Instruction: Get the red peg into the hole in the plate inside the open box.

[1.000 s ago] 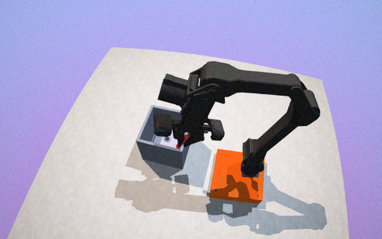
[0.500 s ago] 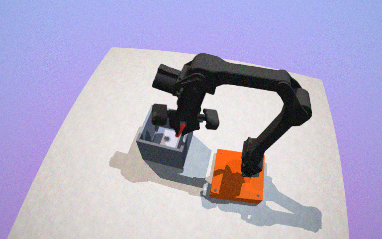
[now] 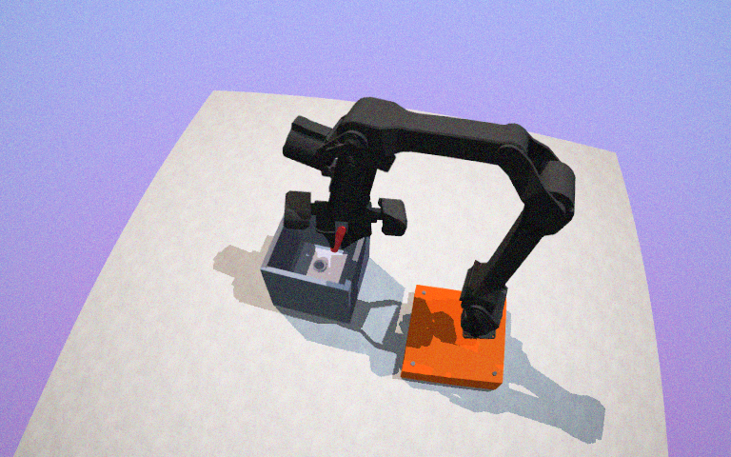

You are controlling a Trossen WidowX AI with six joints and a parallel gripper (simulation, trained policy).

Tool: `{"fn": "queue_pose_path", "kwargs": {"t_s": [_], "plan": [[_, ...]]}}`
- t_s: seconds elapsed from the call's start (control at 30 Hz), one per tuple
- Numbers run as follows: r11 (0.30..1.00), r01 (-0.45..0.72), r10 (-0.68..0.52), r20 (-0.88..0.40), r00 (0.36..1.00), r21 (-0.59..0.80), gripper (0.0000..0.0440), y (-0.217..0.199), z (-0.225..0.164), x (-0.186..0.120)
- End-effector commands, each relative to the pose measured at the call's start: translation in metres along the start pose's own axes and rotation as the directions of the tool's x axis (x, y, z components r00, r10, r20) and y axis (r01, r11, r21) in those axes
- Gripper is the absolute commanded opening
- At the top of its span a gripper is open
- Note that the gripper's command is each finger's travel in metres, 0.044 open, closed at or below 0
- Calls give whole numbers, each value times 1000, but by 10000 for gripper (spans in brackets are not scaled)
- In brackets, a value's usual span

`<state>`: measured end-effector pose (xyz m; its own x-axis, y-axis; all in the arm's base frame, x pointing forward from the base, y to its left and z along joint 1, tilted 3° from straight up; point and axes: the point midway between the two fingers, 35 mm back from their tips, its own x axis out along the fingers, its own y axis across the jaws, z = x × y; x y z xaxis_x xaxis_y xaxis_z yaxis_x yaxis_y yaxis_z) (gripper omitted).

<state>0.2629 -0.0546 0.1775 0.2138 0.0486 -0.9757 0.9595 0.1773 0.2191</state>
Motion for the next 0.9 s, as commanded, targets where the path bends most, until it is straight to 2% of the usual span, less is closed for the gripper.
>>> {"fn": "queue_pose_path", "kwargs": {"t_s": [0.0,0.87], "plan": [[1000,7,-7,-10,1000,-3,0,2,8,9],[996,17,-24,-80,997,-83,0,18,23,72]]}}
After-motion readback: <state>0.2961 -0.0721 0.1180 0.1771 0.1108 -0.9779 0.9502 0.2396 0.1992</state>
